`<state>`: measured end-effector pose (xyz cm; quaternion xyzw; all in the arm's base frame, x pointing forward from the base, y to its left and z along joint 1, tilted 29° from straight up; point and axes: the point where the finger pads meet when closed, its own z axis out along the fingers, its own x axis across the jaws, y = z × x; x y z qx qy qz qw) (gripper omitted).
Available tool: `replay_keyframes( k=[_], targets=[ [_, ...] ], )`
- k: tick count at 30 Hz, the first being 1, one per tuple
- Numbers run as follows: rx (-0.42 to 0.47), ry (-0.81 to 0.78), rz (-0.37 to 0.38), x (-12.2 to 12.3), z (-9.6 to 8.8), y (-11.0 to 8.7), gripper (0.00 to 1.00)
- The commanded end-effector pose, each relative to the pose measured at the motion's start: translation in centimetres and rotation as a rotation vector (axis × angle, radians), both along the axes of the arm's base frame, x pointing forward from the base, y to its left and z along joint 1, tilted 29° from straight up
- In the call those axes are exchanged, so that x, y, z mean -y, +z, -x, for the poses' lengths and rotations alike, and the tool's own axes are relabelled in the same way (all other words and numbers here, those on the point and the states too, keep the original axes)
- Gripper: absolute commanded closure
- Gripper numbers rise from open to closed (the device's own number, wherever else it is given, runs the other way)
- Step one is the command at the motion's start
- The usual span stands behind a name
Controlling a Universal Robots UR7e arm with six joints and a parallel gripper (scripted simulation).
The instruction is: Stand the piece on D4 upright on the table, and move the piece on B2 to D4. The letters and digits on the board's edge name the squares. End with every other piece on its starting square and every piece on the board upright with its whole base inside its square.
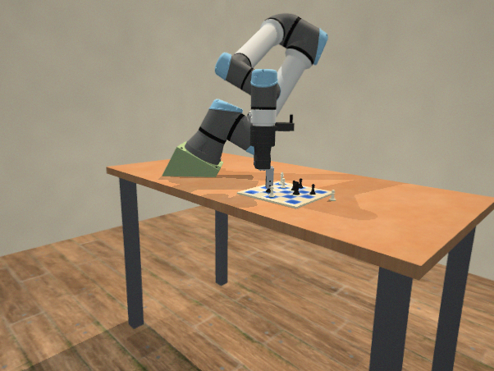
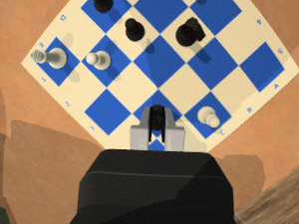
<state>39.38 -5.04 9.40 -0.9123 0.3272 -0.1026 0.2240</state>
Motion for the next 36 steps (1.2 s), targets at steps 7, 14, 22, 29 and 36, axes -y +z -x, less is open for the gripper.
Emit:
replay_keyframes(
  k=[7,14,22,29,36],
  targets=[
    [0.001,0.000,0.001,0.0,0.0,0.0,0.42],
    [0.001,0.000,0.001,0.0,0.0,0.0,0.27],
    [0.001,0.000,0.001,0.0,0.0,0.0,0.27],
    [0.001,0.000,0.001,0.4,0.3,0.9,0.27],
    [0.001,0.000,0.001,1.0,0.9,2.5,0.27]
  ],
)
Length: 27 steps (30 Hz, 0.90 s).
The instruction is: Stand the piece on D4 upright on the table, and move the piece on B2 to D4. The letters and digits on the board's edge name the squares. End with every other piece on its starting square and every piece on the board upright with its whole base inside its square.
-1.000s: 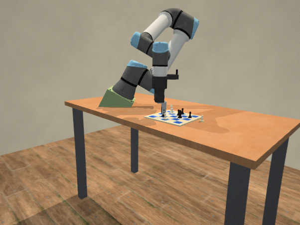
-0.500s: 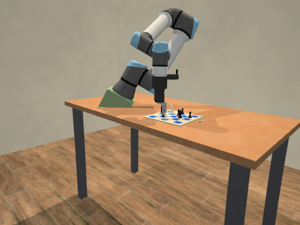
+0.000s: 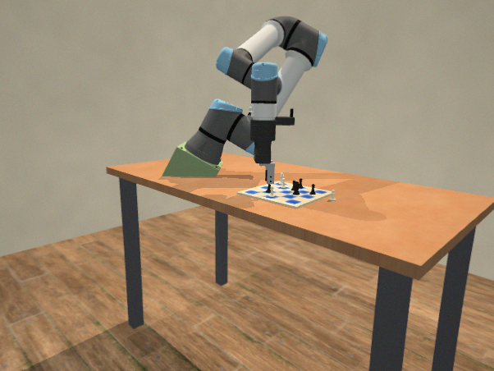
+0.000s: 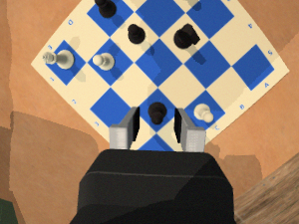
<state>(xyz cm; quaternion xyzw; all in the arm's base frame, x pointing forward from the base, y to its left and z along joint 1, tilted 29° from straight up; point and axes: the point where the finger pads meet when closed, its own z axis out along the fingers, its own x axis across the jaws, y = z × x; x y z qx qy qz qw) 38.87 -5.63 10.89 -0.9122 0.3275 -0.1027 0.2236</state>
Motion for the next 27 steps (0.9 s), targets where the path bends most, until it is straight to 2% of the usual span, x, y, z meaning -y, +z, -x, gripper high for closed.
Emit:
replay_keyframes(
  k=[1,12,22,23,27],
  targets=[
    [0.001,0.001,0.000,0.6,0.6,1.4,0.27],
    [0.001,0.001,0.000,2.2,2.2,5.7,0.27],
    [0.001,0.001,0.000,2.5,2.5,6.4,0.27],
    [0.001,0.001,0.000,2.5,2.5,6.4,0.00],
    [0.001,0.001,0.000,2.5,2.5,6.4,0.00]
  ],
)
